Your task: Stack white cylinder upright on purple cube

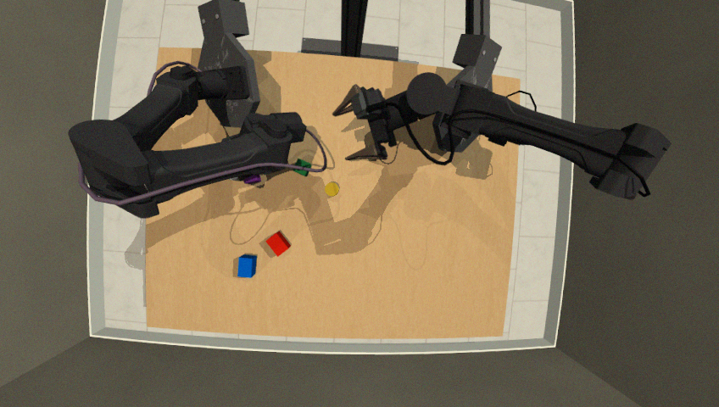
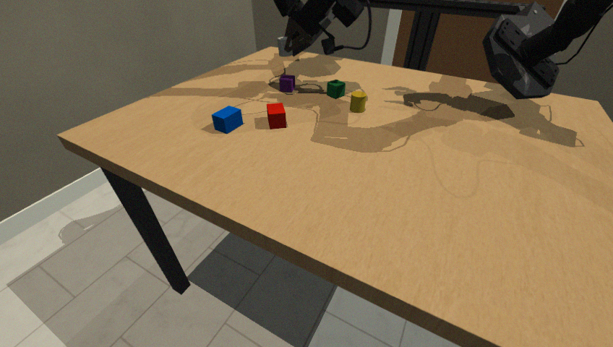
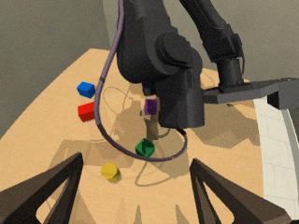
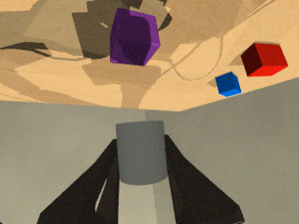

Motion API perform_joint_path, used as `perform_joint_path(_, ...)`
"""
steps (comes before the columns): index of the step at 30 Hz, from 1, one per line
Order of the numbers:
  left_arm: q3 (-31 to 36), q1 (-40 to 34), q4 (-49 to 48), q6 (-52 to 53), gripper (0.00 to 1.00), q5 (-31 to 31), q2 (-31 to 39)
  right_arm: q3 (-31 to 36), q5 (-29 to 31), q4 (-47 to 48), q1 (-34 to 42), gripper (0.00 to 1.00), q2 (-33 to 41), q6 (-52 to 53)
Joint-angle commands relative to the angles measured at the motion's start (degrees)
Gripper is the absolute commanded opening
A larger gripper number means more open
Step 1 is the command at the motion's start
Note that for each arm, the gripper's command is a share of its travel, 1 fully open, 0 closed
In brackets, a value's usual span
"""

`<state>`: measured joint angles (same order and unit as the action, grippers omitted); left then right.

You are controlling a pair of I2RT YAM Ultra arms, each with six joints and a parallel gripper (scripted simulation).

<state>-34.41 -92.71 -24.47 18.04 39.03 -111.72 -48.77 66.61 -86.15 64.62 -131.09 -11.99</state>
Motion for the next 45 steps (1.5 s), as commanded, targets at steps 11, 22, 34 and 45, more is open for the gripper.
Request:
perform_joint_path(11,-0.18,-0.30,-0.39,0.09,1.00,-0.21,-0.09,-0.75,1.07,-3.08,-0.13,0.34,-1.96,3.66)
perform_joint_path(22,-0.18,-0.30,-0.39,0.09,1.00,-0.21,-0.09,0.73,4.24,2.43,-3.48,0.34,-5.19,2.44)
perform_joint_path(34,-0.18,-0.30,-0.39,0.09,1.00,-0.21,-0.09,0.99,7.39,7.01,-6.63,0.34,-8.29,1.13)
perform_joint_path(45,-0.18,-0.30,-0.39,0.09,1.00,-0.21,-0.09,1.10,9.30,10.00,-8.54,0.34,-9.98,-0.11)
